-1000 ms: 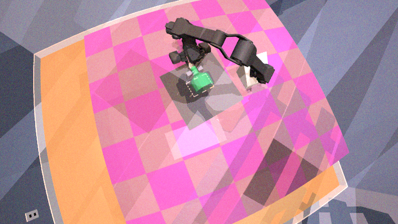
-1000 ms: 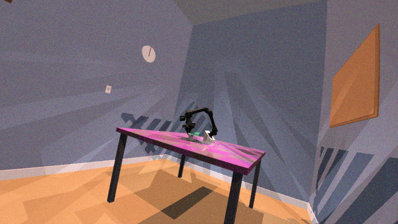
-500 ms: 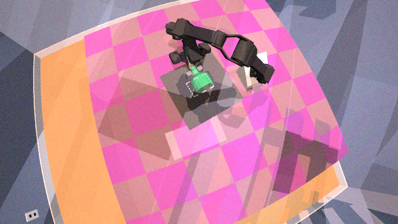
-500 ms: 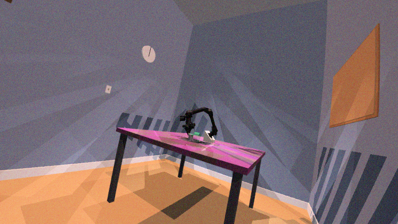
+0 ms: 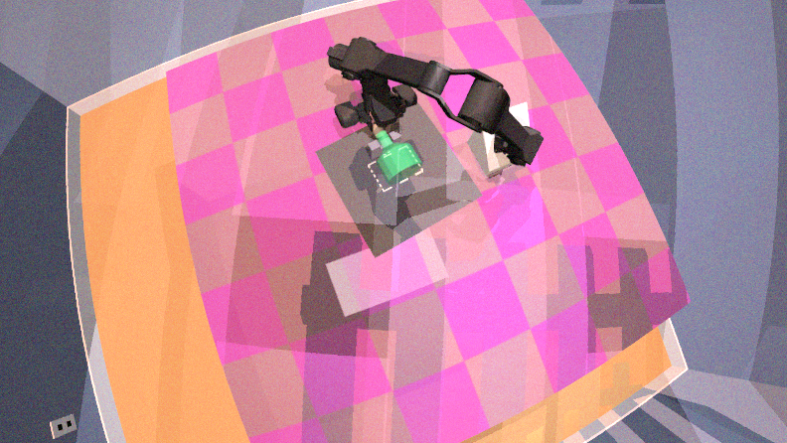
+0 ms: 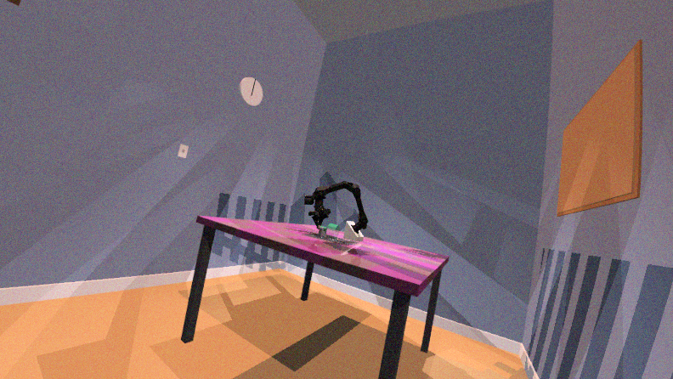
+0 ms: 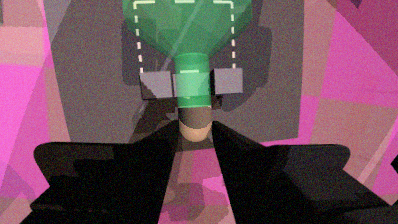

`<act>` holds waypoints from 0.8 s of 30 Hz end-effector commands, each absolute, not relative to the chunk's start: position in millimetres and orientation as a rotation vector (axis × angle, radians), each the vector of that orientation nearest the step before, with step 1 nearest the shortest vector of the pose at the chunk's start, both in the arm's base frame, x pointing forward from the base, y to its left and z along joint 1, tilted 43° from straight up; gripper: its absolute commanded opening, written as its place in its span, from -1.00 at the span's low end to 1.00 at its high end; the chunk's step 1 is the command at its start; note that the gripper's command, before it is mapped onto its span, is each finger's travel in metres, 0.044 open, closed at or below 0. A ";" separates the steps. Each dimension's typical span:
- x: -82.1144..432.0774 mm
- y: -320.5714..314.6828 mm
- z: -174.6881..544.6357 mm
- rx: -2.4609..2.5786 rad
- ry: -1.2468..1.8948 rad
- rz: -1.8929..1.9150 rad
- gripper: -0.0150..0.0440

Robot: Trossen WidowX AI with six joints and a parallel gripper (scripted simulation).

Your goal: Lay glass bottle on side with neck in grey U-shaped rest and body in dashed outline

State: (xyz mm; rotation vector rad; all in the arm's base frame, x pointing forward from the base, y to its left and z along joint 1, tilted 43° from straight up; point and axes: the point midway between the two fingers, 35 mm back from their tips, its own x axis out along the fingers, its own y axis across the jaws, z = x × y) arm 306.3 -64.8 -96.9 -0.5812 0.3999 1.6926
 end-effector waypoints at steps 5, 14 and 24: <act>306.3 -64.8 -96.8 -0.580 0.400 1.693 -0.09; 306.3 -64.8 -96.8 -0.580 0.400 1.693 0.35; 308.4 -71.2 -87.7 -0.629 0.417 1.699 1.00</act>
